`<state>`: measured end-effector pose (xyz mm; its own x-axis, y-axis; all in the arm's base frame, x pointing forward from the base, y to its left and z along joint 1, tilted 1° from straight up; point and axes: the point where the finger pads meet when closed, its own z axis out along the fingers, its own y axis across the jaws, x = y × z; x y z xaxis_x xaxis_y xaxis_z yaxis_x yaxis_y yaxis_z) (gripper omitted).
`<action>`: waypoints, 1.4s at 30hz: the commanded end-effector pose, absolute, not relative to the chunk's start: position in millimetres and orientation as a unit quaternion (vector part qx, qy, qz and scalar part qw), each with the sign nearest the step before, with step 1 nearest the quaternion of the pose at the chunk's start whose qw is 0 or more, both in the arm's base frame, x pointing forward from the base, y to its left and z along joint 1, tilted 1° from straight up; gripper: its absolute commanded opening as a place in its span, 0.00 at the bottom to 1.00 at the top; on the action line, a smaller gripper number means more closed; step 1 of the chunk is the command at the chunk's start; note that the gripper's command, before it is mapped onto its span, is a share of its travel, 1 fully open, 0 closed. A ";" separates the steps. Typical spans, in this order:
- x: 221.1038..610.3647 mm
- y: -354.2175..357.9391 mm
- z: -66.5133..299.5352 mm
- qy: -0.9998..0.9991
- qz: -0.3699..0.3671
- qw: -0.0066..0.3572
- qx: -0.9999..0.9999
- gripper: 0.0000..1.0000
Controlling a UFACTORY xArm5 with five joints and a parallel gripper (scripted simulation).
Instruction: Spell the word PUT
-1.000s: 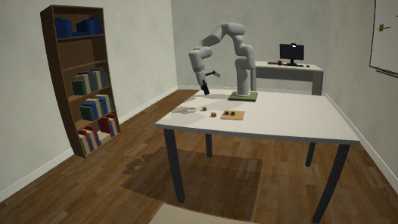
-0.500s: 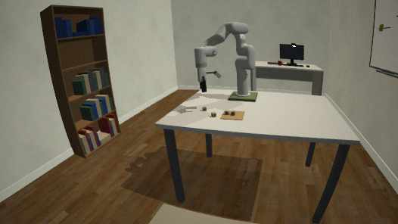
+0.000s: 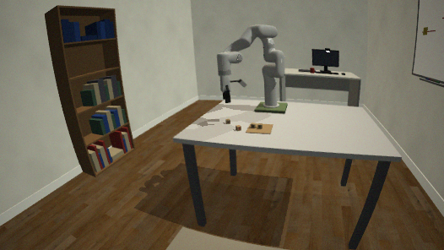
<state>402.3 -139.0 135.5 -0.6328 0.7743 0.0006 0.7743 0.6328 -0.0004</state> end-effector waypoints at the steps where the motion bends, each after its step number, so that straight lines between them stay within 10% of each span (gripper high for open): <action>1: 403.4 -139.4 134.4 -0.919 0.000 -0.001 -0.395 1.00; 42: 402.7 -139.9 95.5 -0.982 0.001 -0.001 0.189 1.00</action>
<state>401.6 -139.4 96.5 -0.9543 -0.2988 0.0014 -0.2988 0.9543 0.0010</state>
